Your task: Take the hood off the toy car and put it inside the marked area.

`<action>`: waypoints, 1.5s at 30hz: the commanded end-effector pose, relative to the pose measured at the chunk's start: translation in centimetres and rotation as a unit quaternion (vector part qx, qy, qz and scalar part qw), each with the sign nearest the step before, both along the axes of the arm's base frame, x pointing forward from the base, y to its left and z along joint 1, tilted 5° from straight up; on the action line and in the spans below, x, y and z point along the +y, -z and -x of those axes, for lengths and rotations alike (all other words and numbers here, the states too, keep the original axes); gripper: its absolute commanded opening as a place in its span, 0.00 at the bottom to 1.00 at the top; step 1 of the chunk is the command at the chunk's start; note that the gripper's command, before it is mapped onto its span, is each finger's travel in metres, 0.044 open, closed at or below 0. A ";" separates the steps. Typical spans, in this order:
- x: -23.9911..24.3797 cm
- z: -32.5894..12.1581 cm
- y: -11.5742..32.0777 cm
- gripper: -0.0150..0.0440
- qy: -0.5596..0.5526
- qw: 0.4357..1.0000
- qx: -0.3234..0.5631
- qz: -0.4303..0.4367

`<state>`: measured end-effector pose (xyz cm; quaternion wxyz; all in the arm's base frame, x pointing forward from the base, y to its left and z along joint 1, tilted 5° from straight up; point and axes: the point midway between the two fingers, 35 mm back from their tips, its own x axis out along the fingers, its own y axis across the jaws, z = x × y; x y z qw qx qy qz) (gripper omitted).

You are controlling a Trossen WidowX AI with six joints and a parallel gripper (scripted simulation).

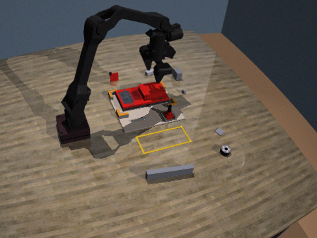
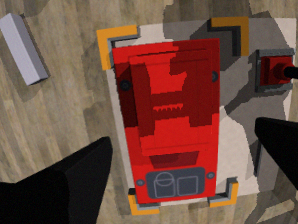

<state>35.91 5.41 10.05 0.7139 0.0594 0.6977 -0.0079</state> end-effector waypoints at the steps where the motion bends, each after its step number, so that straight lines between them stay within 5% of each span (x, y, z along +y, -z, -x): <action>1: 0.0 -0.1 0.3 1.00 0.011 1.000 0.011 -0.003; 45: 0.2 -0.2 2.8 1.00 0.011 1.000 0.011 -0.003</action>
